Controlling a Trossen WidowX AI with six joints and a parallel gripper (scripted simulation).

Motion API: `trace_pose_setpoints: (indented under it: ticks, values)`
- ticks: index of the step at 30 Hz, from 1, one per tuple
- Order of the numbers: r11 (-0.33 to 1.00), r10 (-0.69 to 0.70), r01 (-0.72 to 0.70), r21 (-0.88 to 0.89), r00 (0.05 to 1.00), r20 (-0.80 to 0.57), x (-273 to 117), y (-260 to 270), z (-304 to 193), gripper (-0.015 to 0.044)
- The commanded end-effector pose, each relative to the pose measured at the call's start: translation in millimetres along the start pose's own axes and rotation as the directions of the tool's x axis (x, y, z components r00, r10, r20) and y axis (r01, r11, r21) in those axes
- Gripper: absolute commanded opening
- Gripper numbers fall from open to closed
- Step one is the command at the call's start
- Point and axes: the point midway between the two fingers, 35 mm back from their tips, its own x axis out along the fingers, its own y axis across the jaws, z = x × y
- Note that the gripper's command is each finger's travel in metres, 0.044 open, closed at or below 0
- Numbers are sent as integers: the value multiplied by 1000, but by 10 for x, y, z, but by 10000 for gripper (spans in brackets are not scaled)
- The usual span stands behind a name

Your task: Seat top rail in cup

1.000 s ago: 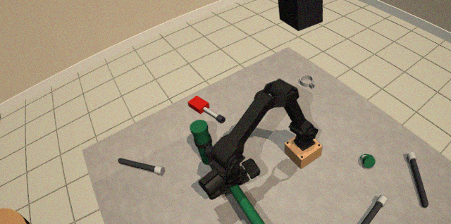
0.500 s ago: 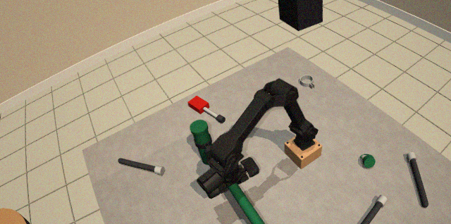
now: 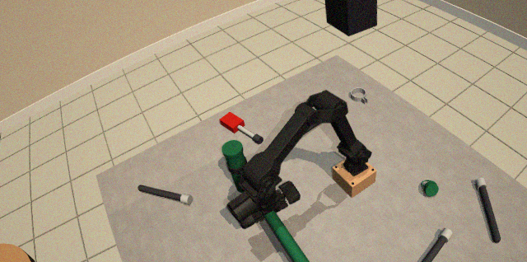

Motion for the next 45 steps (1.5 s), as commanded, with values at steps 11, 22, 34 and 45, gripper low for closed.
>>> trace_pose_setpoints:
  ticks: [11,22,34,45]
  values:
    - [1000,5,-6,3,1000,12,0,3,83,0]
    - [1000,5,-6,3,1000,12,0,3,83,0]
    - [1000,5,-6,3,1000,12,0,3,83,0]
    - [1000,2,-2,1,1000,-1,8,-3,23,0]
